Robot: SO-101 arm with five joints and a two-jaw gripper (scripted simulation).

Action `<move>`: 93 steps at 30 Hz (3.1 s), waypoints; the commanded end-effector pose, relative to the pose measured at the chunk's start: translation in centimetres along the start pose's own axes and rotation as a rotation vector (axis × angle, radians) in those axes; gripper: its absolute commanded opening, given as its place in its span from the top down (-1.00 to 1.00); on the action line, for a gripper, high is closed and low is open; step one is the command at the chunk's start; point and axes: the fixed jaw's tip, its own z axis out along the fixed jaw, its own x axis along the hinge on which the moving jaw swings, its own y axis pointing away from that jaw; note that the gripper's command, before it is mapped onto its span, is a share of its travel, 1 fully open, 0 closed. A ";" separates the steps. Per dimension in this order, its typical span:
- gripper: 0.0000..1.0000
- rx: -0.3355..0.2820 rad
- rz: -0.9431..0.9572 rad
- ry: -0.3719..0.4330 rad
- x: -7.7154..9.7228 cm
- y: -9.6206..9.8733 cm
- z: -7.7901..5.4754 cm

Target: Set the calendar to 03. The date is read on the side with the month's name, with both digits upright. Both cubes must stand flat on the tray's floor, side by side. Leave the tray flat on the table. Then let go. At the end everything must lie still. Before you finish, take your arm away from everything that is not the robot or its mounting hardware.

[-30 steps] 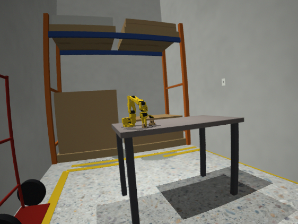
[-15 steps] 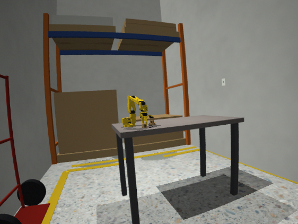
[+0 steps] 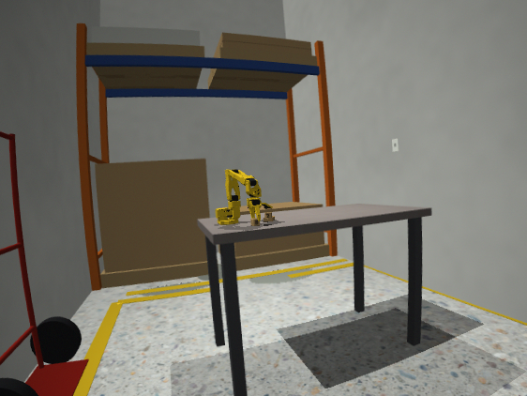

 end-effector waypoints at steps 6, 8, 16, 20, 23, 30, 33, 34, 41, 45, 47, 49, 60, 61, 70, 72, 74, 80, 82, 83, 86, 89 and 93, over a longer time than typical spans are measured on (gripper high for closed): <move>0.29 0.030 -0.002 -0.009 -0.1 -0.7 -3.0; 0.29 0.030 -0.002 -0.009 -0.1 -0.7 -3.0; 0.29 0.030 -0.002 -0.009 0.0 -0.4 -5.5; 0.29 0.030 -0.002 -0.009 0.0 -0.3 -6.0; 0.29 0.030 -0.002 -0.009 0.0 -0.3 -6.0; 0.29 0.030 -0.002 -0.009 0.0 -0.3 -6.0; 0.29 0.030 -0.002 -0.009 0.0 -0.3 -6.0; 0.29 0.030 -0.002 -0.009 0.0 -0.3 -6.0; 0.29 0.030 -0.002 -0.009 0.0 -0.3 -6.0; 0.29 0.034 -0.002 -0.011 0.0 -0.3 -6.1; 0.29 0.047 -0.002 -0.014 0.0 -0.4 -6.3; 0.29 0.071 -0.002 -0.021 0.0 -0.5 -6.7; 0.29 0.301 -0.002 -0.084 -0.1 -0.9 -10.1; 0.30 0.330 -0.002 -0.093 -0.1 -0.9 -10.5; 0.30 0.502 -0.002 -0.140 -0.1 -0.6 -13.1; 0.30 0.510 -0.002 -0.142 -0.1 -0.6 -13.2; 0.30 0.511 -0.002 -0.143 -0.1 -0.6 -13.2; 0.30 0.511 -0.002 -0.143 -0.1 -0.6 -13.2; 0.30 0.511 -0.002 -0.143 -0.1 -0.6 -13.1; 0.30 0.511 -0.001 -0.143 -0.1 -0.6 -13.1; 0.30 0.511 -0.001 -0.144 -0.1 -0.6 -12.8; 0.30 0.511 0.000 -0.145 -0.1 -0.7 -12.5; 0.30 0.511 0.000 -0.146 -0.2 -0.7 -12.3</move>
